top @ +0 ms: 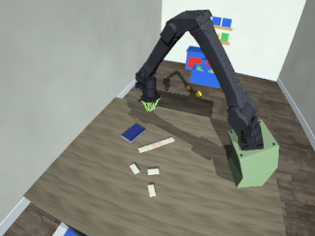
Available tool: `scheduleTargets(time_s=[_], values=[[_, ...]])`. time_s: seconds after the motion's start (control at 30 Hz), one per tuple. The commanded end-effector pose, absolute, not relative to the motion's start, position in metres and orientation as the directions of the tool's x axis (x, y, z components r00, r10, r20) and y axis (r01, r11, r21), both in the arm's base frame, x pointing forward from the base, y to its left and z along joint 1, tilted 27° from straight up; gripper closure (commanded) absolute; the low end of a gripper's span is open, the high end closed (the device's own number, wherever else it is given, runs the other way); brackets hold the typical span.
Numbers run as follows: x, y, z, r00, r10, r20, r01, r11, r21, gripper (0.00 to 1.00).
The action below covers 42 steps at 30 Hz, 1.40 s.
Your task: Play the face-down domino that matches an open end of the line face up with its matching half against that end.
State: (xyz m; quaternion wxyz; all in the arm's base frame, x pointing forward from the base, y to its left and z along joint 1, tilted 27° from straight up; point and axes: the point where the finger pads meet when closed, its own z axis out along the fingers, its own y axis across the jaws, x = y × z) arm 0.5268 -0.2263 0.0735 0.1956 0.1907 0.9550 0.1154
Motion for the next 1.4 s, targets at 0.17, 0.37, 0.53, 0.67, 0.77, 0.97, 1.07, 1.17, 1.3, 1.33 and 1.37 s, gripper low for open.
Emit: scheduleTargets(time_s=[0.17, 0.37, 0.53, 0.67, 0.77, 0.97, 1.07, 1.17, 1.3, 1.33, 1.37], values=[[0.553, -0.255, 0.104, -0.803, 0.473, -0.363, 0.378, 0.874, 0.305, 0.51], [0.547, -0.244, 0.090, -0.822, 0.452, -0.346, 0.358, 0.883, 0.303, 0.51], [0.554, -0.255, 0.103, -0.806, 0.465, -0.366, 0.369, 0.879, 0.303, 0.51], [0.557, -0.259, 0.108, -0.799, 0.470, -0.374, 0.373, 0.877, 0.304, 0.51], [0.557, -0.259, 0.108, -0.799, 0.470, -0.374, 0.373, 0.877, 0.304, 0.51], [0.551, -0.248, 0.096, -0.816, 0.456, -0.356, 0.360, 0.882, 0.304, 0.51], [0.555, -0.255, 0.102, -0.807, 0.460, -0.370, 0.363, 0.881, 0.304, 0.51], [0.559, -0.262, 0.109, -0.799, 0.464, -0.383, 0.366, 0.880, 0.303, 0.51], [0.559, -0.262, 0.109, -0.799, 0.464, -0.383, 0.366, 0.880, 0.303, 0.51], [0.559, -0.262, 0.109, -0.799, 0.464, -0.383, 0.366, 0.880, 0.303, 0.51], [0.559, -0.262, 0.109, -0.799, 0.464, -0.383, 0.366, 0.880, 0.303, 0.51]])
